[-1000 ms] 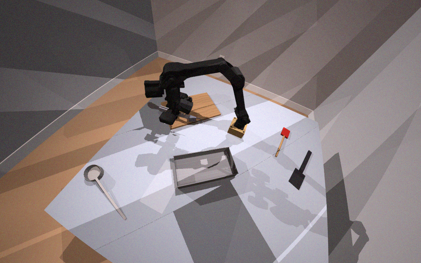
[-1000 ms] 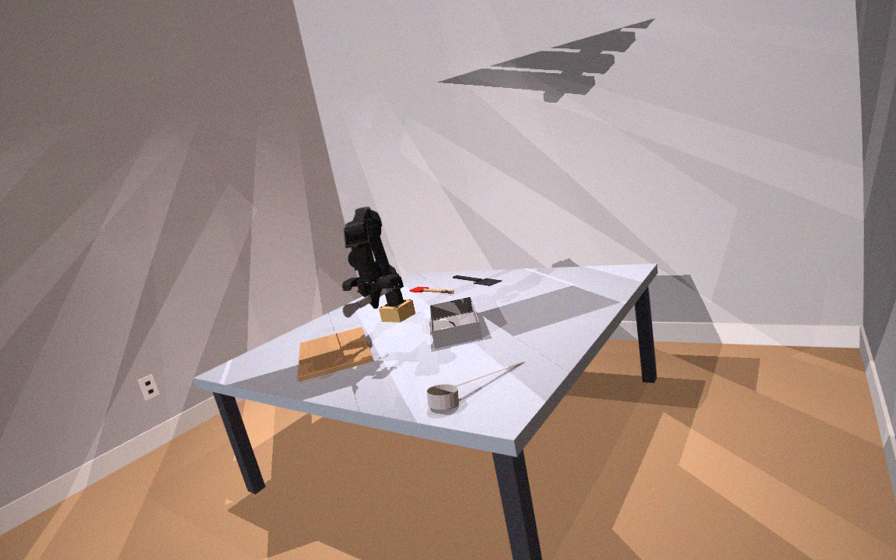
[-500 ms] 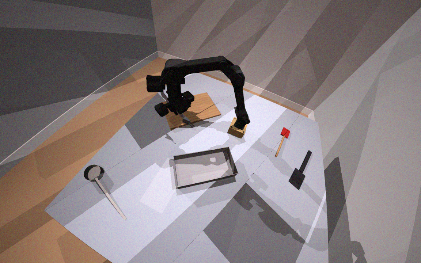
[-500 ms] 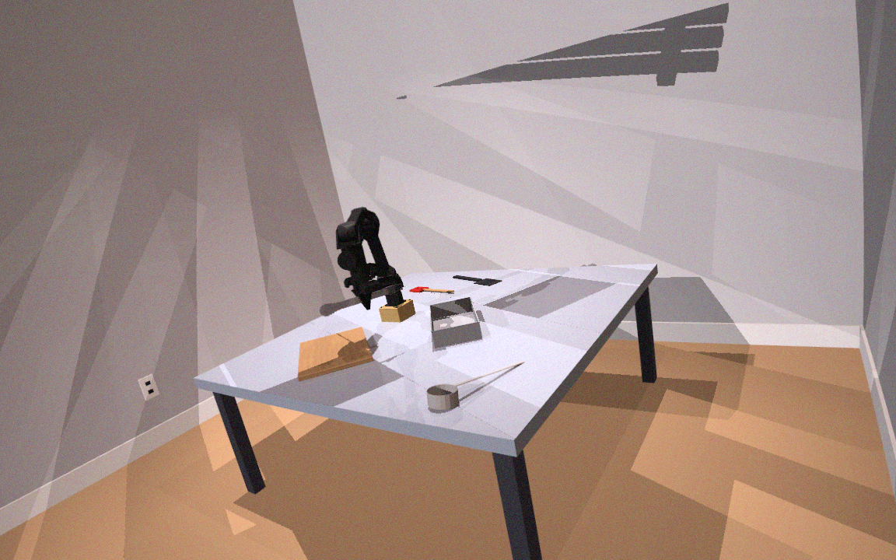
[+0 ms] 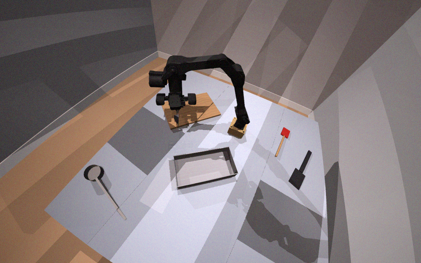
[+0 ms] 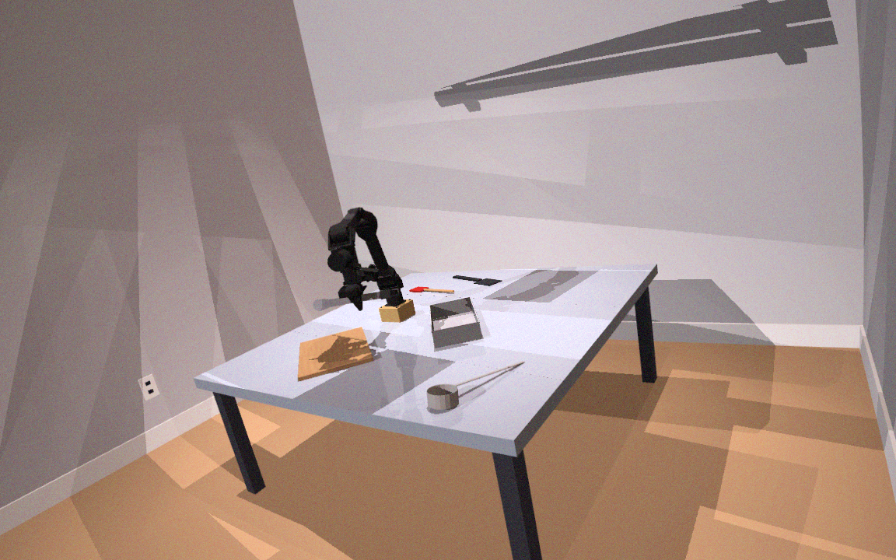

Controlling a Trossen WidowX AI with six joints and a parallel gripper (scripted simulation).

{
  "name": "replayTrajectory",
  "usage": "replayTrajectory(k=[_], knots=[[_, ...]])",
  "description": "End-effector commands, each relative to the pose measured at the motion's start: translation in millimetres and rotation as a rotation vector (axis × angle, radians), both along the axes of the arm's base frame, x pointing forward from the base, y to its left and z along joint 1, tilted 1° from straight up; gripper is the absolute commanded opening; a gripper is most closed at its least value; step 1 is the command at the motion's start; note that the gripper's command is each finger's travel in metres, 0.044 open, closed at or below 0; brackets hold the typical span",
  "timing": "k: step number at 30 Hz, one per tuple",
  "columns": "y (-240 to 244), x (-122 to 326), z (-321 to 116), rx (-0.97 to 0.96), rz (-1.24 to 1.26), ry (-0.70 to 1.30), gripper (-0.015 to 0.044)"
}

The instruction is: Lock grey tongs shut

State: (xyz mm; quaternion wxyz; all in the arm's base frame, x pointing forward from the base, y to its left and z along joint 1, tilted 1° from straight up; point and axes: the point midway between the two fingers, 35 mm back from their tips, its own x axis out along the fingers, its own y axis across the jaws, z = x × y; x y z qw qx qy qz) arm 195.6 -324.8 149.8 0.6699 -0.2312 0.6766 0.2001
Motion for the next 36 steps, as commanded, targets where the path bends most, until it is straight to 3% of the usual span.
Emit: replayTrajectory(k=[1,36], knots=[[-2,-6,2,-0.003,-0.141,-0.012,-0.015],[-19,-65,3,0.001,-1.522,-0.074,-0.015]])
